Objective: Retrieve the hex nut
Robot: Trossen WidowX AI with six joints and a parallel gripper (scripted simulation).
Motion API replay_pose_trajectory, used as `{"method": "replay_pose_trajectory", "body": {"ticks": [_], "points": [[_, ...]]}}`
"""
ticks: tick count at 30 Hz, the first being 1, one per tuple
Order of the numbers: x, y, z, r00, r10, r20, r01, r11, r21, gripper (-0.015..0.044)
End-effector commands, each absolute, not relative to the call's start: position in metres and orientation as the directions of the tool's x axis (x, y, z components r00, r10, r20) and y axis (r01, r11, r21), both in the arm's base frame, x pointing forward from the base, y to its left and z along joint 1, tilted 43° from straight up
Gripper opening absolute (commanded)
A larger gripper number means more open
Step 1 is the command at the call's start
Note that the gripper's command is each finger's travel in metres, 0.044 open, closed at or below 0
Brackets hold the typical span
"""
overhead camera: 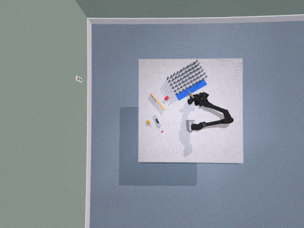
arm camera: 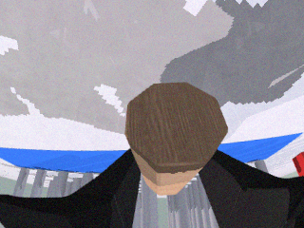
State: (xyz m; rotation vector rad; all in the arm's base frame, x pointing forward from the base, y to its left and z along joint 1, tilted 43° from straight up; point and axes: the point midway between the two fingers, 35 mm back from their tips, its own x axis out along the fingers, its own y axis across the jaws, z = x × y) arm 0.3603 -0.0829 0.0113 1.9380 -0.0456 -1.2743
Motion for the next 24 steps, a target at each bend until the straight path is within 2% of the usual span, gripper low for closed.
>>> {"method": "replay_pose_trajectory", "body": {"ticks": [1,24], "points": [[0.357,-0.082,0.011,0.493,-0.422,-0.761,0.384,-0.679,0.625,0.0],[0.344,-0.086,0.015,0.492,-0.422,-0.762,0.385,-0.68,0.625,0.0]]}}
